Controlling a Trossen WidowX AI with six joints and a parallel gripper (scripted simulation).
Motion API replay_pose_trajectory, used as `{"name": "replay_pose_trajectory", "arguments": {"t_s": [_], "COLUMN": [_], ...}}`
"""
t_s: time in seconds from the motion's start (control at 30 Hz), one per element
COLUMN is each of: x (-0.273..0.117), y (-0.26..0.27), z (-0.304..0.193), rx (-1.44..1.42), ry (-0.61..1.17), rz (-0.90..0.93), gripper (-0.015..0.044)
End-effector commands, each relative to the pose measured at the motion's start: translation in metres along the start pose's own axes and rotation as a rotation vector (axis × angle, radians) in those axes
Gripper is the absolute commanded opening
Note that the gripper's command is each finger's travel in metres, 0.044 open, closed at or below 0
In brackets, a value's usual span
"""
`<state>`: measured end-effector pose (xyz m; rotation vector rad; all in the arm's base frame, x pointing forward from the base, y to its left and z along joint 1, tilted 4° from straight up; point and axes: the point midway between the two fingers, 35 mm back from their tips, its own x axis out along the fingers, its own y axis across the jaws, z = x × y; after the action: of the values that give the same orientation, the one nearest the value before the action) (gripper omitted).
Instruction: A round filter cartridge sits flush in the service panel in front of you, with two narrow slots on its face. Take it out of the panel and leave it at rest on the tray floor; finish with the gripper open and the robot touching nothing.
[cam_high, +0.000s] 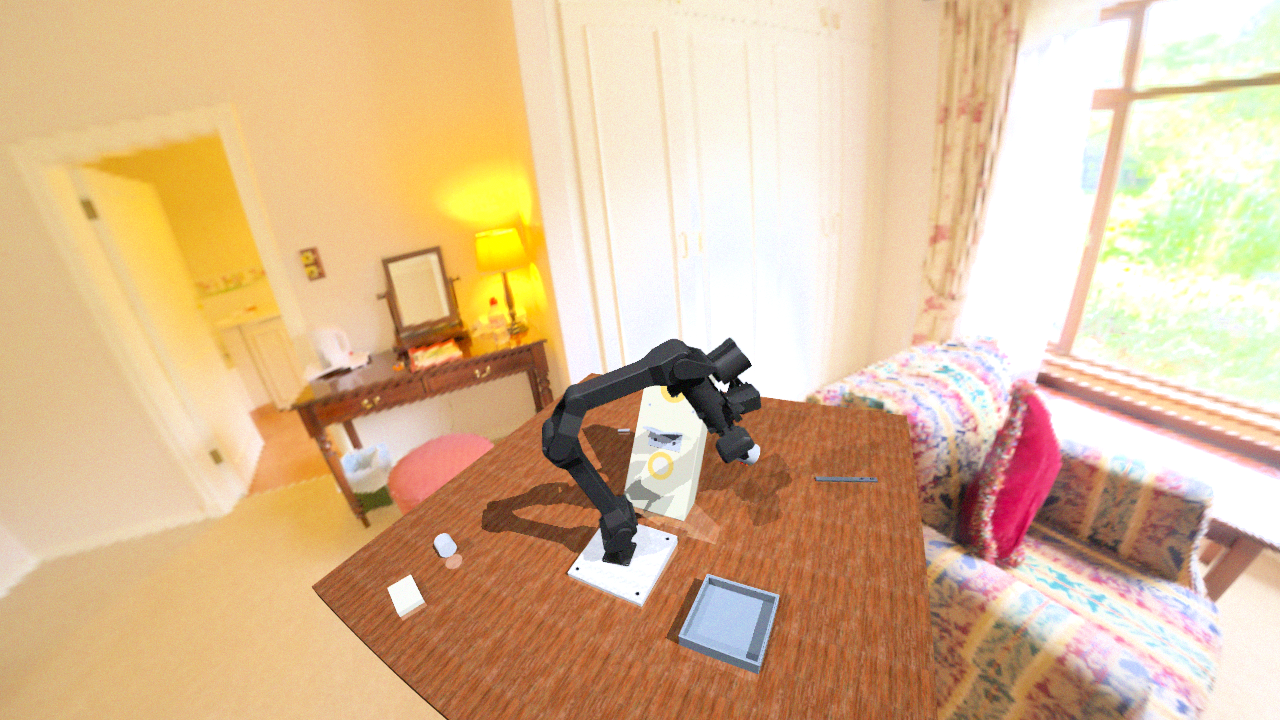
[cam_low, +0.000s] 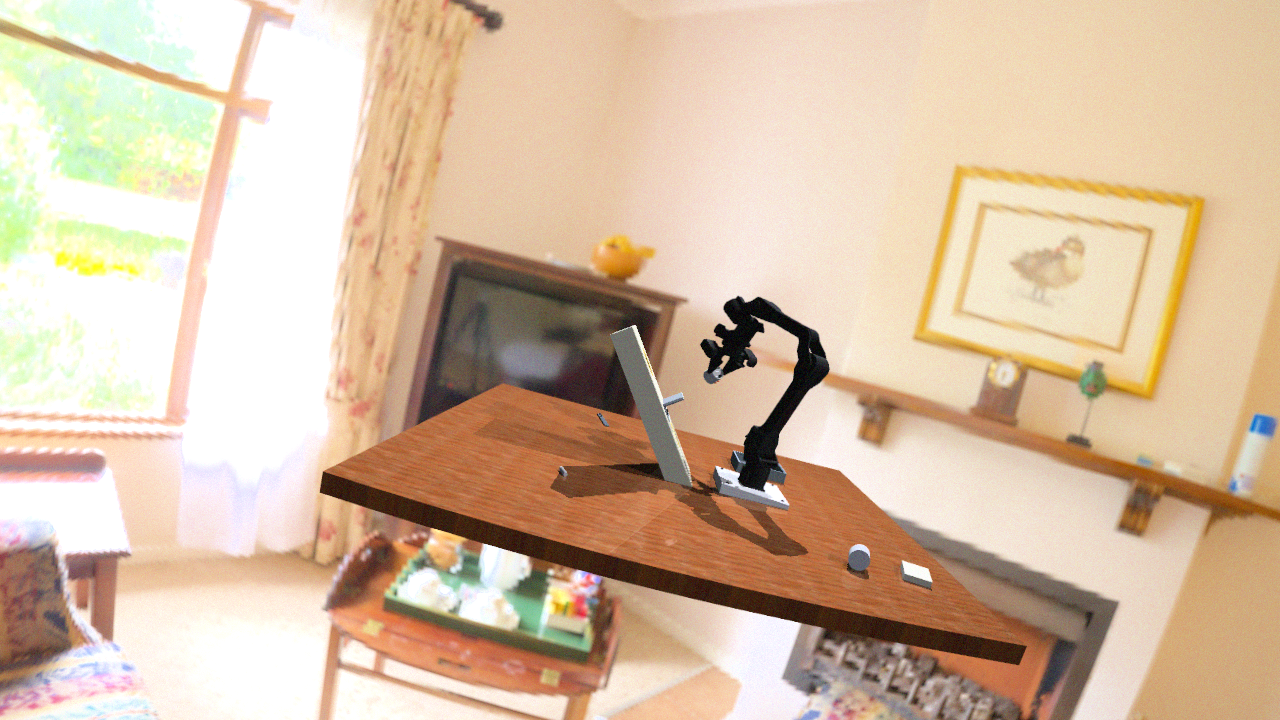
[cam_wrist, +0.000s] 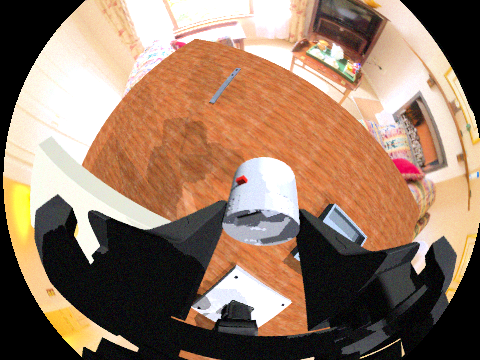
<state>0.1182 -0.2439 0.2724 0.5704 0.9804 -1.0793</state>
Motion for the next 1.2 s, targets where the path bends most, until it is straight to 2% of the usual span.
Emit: {"name": "replay_pose_trajectory", "arguments": {"t_s": [0.0,0.27,0.5,1.17], "x": [0.001,0.002,0.02,0.065], "y": [-0.025,-0.034,-0.062,-0.145], "z": [-0.001,-0.003,-0.014,-0.075], "rx": [0.115,0.156,0.246,0.527], "ry": [-0.015,-0.017,-0.019,-0.021], "rz": [-0.067,-0.091,-0.143,-0.311], "gripper": [0.0,0.0,0.0,0.0]}}
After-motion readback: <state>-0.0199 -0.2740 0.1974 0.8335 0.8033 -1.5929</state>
